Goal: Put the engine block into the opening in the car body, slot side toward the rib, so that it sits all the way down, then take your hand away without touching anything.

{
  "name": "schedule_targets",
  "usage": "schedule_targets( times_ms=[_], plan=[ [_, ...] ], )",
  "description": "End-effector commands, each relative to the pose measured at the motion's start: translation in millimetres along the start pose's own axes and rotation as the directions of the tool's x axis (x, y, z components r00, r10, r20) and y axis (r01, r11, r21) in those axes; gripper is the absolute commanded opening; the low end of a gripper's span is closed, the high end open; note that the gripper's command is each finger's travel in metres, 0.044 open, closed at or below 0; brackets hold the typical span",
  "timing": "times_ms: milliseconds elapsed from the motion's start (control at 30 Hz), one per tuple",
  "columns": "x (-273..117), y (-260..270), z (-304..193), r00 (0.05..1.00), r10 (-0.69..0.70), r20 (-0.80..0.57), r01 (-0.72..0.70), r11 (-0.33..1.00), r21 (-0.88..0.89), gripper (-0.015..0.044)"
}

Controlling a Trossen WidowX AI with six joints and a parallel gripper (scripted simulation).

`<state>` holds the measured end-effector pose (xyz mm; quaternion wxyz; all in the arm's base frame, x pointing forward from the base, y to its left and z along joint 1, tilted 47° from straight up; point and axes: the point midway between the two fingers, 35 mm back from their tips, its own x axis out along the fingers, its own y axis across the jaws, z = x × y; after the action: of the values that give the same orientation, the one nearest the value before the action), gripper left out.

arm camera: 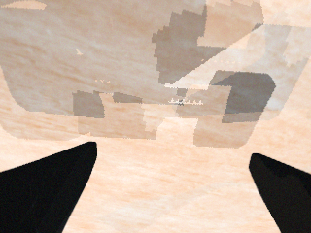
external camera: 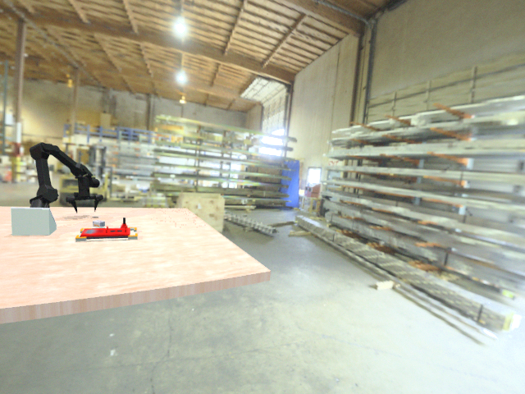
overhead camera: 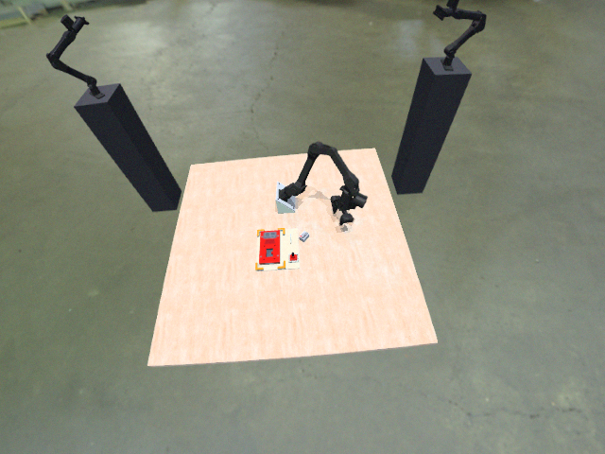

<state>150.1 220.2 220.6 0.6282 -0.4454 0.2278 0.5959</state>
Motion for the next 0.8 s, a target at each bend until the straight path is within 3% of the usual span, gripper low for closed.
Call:
schedule_targets(
  times_ms=[0, 367, 767],
  plan=[
    [7, -4, -14, 0.999, 0.021, -0.026, -0.018, 0.994, 0.106, 0.0440],
    [16, -16, -48, 0.995, 0.081, -0.057, -0.048, 0.900, 0.434, 0.0440],
    [22, -26, -86, 0.988, 0.142, -0.055, -0.054, 0.667, 0.743, 0.0440]
  ],
)
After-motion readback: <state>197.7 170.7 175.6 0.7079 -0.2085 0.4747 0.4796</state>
